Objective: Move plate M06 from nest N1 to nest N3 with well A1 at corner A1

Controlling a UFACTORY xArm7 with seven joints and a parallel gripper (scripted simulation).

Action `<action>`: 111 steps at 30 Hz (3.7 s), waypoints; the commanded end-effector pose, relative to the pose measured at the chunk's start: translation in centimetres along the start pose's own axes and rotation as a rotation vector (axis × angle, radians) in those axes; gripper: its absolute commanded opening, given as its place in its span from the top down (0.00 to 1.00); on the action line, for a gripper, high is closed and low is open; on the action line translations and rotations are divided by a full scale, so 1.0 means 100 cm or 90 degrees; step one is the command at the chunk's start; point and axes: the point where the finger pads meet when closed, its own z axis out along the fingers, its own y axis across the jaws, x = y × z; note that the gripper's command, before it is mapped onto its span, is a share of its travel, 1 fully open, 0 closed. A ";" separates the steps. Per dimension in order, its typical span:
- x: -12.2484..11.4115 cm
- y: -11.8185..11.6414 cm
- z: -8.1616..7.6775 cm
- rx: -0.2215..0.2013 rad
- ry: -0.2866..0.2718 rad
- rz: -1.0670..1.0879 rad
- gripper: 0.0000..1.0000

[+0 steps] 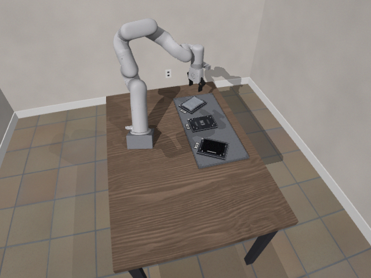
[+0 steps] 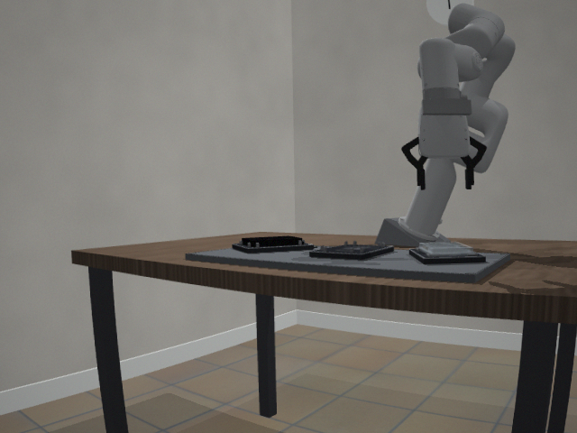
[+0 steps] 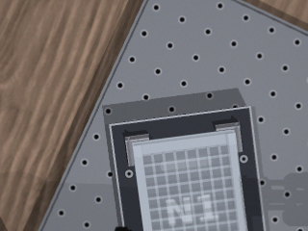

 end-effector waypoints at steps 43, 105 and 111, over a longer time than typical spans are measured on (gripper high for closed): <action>-0.016 0.000 0.048 -0.008 0.010 -0.081 0.00; -0.016 0.001 0.105 -0.008 0.010 -0.081 0.00; -0.016 0.001 0.108 -0.008 0.010 -0.081 0.00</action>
